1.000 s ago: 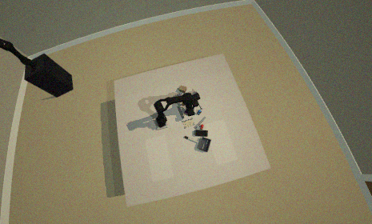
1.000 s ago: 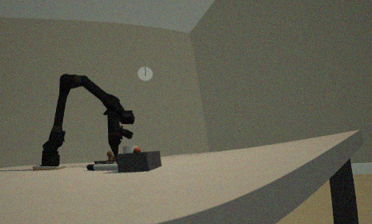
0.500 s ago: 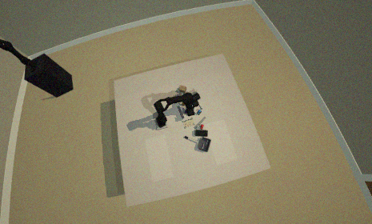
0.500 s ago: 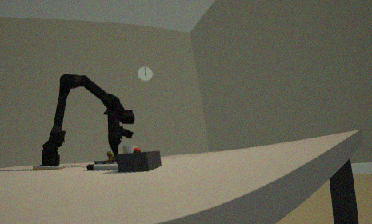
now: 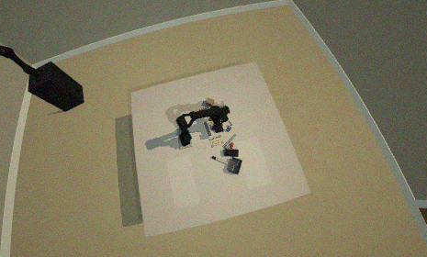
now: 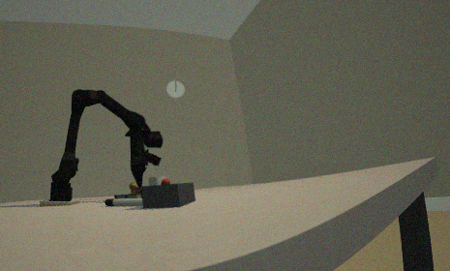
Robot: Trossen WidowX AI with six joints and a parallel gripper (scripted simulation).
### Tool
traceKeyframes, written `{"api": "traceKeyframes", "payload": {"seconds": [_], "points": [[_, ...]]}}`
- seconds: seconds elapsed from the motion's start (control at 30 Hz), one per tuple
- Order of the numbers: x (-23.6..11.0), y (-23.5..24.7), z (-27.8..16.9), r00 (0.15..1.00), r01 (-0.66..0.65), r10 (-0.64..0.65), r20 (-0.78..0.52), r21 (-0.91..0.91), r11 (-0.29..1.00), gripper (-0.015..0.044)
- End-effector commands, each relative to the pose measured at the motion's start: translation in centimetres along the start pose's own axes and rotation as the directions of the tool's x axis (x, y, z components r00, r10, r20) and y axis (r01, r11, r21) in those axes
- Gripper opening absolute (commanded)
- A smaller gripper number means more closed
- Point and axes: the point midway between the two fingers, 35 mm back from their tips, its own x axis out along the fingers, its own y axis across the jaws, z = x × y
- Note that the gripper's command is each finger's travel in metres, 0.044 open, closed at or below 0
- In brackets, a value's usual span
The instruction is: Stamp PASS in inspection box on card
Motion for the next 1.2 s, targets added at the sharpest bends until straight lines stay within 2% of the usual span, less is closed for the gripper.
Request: {"api": "traceKeyframes", "payload": {"seconds": [0.0,0.83,1.17], "points": [[-0.7,0.0,0.1,1.0,0.003,-0.003,0.005,0.001,1.0,0.0],[-4.5,-0.2,0.0,1.0,0.003,-0.003,0.005,-0.001,1.0,0.0],[-4.5,-4.7,-0.8,1.0,0.006,-0.006,0.004,-0.086,0.996,0.0]]}}
